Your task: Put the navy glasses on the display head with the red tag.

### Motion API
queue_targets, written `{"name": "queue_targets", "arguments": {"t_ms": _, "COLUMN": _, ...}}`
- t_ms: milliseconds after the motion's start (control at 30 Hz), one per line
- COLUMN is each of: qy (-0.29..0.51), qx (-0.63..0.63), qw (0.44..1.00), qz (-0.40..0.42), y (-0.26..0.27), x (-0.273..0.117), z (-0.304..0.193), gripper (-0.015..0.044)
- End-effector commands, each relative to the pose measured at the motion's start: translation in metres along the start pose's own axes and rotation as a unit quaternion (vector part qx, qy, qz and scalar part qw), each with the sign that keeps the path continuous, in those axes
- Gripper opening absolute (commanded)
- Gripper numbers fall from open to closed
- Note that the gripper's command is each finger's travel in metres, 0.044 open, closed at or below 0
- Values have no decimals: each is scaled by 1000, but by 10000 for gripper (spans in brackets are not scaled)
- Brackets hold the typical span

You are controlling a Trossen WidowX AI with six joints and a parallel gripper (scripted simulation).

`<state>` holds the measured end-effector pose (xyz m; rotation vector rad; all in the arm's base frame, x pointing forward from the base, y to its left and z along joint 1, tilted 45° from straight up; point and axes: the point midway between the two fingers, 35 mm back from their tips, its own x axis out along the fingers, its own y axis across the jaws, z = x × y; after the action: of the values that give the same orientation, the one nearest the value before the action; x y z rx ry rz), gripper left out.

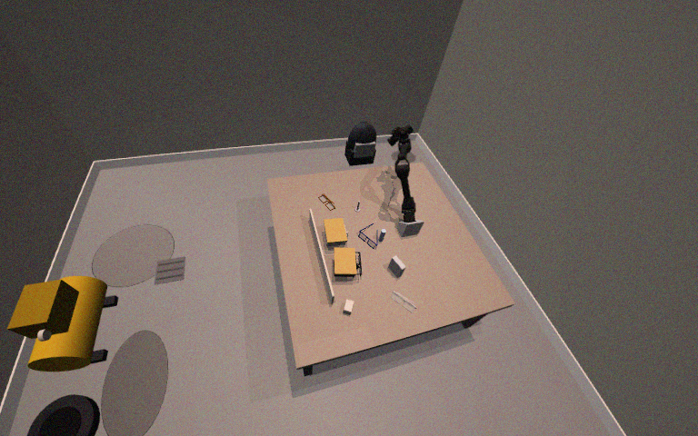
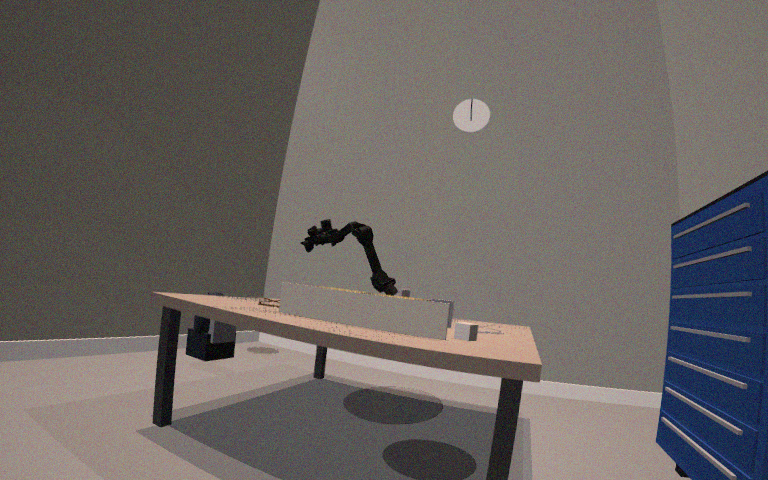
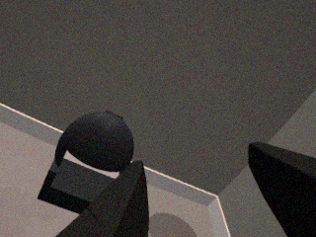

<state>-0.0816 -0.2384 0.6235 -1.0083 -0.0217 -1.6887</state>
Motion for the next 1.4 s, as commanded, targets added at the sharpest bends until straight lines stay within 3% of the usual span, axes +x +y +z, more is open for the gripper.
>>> {"name": "queue_targets", "arguments": {"t_ms": 0, "qy": 20, "qx": 73, "qw": 997, "qz": 26, "y": 25, "x": 12, "z": -19, "gripper": 200}}
{"name": "queue_targets", "arguments": {"t_ms": 400, "qy": 100, "qx": 276, "qw": 946, "qz": 135, "y": 142, "x": 35, "z": -55, "gripper": 200}}
{"name": "queue_targets", "arguments": {"t_ms": 733, "qy": 193, "qx": 396, "qw": 865, "qz": 242, "y": 270, "x": 21, "z": -55, "gripper": 200}}
{"name": "queue_targets", "arguments": {"t_ms": 1067, "qy": 296, "qx": 450, "qw": 767, "qz": 349, "y": 397, "x": -37, "z": -28, "gripper": 200}}
{"name": "queue_targets", "arguments": {"t_ms": 1367, "qy": 400, "qx": 445, "qw": 681, "qz": 421, "y": 491, "x": -128, "z": 6, "gripper": 200}}
